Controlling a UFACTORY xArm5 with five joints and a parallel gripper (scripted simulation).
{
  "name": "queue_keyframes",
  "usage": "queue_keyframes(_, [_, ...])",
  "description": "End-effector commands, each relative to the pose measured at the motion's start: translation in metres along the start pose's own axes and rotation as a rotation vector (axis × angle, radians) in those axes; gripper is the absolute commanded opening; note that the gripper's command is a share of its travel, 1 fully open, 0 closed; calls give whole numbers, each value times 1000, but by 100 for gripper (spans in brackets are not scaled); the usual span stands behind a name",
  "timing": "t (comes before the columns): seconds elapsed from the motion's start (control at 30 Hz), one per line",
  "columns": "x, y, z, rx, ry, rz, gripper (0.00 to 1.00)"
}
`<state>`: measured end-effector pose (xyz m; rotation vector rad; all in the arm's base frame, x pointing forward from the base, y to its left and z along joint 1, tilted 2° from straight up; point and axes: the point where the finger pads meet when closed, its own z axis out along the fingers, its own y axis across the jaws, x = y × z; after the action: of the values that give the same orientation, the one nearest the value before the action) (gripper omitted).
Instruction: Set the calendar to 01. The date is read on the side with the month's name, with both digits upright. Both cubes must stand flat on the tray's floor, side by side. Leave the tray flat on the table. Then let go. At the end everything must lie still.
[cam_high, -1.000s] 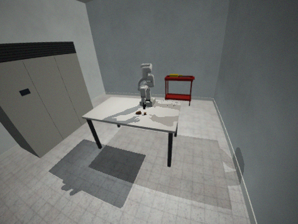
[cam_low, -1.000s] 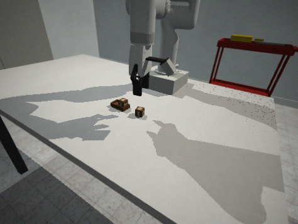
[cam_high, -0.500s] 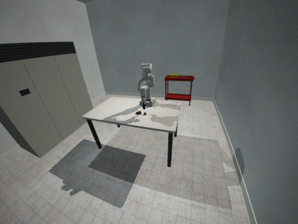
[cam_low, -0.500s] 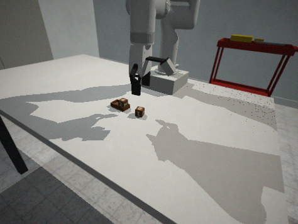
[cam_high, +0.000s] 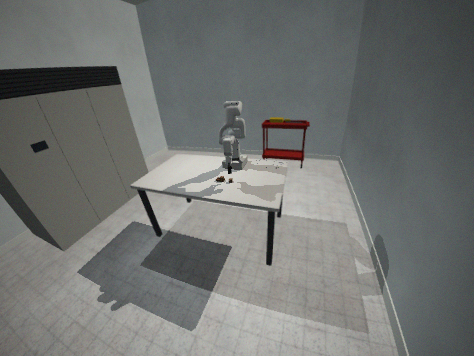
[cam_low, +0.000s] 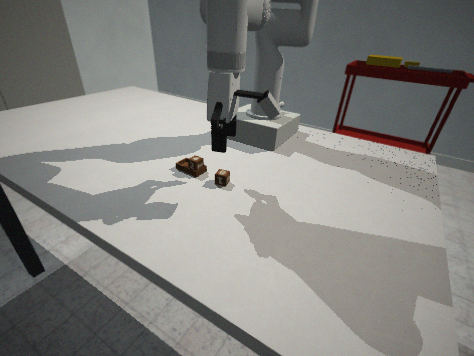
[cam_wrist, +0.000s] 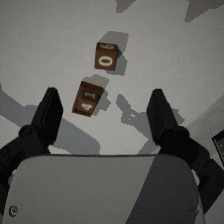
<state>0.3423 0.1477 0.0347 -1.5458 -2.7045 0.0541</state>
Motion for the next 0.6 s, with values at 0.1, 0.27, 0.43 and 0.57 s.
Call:
queue_keyframes(0.1, [-1,1,1,-3,-1,-276,100])
queue_keyframes(0.27, [-1,1,3,-3,-1,-448,100])
queue_keyframes(0.43, [-1,1,4,-3,-1,-611,100])
queue_keyframes(0.57, [-1,1,5,-3,-1,-733,100])
